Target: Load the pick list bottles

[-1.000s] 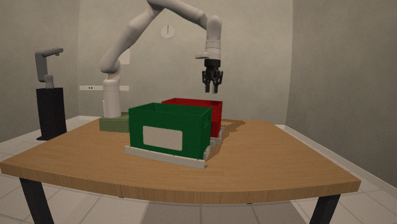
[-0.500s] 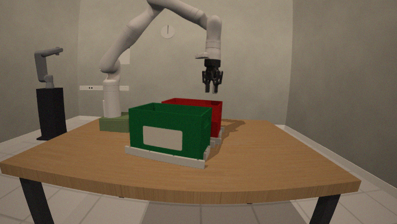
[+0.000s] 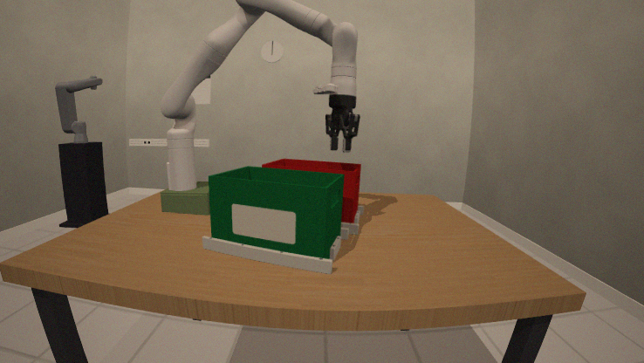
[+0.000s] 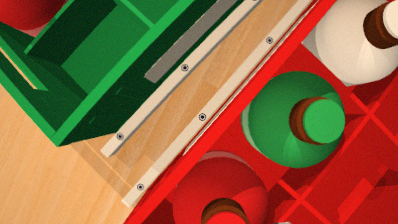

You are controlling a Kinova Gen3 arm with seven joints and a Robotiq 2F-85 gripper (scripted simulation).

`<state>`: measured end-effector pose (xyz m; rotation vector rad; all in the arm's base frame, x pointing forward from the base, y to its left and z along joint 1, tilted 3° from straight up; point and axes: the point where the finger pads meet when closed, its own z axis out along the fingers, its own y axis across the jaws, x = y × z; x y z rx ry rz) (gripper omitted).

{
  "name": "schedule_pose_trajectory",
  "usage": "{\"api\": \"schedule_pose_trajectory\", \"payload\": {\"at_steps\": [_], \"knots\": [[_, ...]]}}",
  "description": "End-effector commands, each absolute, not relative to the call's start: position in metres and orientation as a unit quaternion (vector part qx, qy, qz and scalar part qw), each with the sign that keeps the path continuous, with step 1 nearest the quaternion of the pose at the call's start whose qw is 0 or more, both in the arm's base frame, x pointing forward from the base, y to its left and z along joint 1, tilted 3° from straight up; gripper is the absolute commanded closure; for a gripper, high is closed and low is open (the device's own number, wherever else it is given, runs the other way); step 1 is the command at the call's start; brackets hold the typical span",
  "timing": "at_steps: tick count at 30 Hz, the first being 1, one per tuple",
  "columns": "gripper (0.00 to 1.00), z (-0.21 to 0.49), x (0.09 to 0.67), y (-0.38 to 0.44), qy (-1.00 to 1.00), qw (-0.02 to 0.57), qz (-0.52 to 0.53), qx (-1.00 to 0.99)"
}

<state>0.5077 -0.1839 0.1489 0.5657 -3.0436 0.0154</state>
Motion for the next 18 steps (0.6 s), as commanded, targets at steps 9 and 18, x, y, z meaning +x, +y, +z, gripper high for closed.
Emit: {"api": "schedule_pose_trajectory", "payload": {"at_steps": [9,18], "knots": [[0.33,0.152,0.481,-0.234,-0.983,0.022,0.005,0.183],[0.33,0.153,0.465,-0.265,-0.983,0.022,0.006,0.183]]}}
